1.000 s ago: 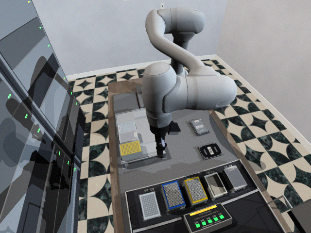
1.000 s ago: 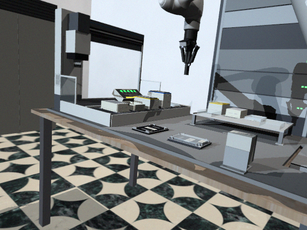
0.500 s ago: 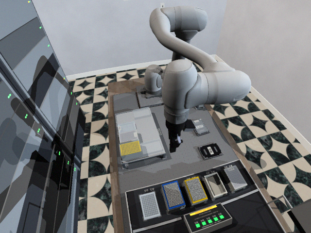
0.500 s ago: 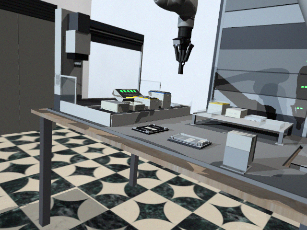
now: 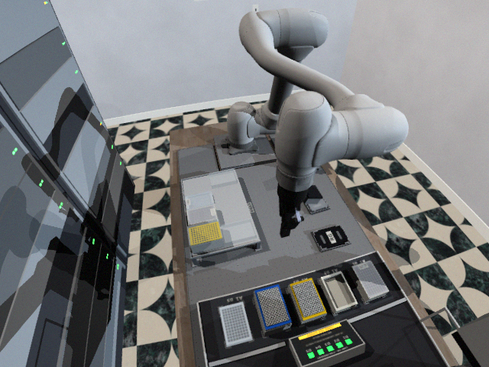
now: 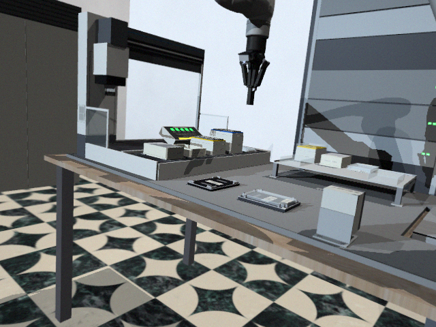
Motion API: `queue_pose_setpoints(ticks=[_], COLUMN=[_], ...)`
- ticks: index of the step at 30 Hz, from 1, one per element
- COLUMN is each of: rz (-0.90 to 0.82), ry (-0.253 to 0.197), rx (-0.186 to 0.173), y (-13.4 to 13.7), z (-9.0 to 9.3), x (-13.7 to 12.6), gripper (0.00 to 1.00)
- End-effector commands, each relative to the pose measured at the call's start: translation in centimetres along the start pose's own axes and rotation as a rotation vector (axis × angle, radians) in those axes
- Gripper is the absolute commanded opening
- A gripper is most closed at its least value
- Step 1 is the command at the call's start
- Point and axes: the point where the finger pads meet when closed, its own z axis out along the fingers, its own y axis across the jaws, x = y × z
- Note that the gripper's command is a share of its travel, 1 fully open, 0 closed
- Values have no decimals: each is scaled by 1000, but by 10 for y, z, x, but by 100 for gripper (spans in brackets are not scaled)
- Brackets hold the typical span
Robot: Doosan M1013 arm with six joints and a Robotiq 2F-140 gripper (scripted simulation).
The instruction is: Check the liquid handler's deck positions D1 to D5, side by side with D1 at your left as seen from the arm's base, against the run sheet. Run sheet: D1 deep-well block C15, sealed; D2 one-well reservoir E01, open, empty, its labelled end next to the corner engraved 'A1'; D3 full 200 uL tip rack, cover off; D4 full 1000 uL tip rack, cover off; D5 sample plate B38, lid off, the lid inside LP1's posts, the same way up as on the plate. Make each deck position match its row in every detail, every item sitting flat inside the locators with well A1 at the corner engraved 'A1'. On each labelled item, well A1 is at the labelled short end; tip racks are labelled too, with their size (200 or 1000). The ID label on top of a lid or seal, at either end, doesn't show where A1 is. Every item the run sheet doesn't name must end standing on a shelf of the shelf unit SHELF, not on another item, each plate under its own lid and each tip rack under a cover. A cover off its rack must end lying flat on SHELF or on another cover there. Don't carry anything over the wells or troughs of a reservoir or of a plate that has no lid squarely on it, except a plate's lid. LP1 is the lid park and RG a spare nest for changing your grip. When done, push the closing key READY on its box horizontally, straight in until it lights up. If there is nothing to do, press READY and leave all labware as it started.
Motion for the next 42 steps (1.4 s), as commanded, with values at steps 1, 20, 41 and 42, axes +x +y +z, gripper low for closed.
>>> queue_pose_setpoints(ticks=[1, 20, 41, 42], rz=[0, 0, -1, -1], ry=[0, 0, 0, 0], rx=[-2, -2, -1, -1], y=[1, 3, 6, 6], z=[-1, -1, -1, -1], x=[23, 75, 165, 170], gripper=[10, 10, 10, 10])
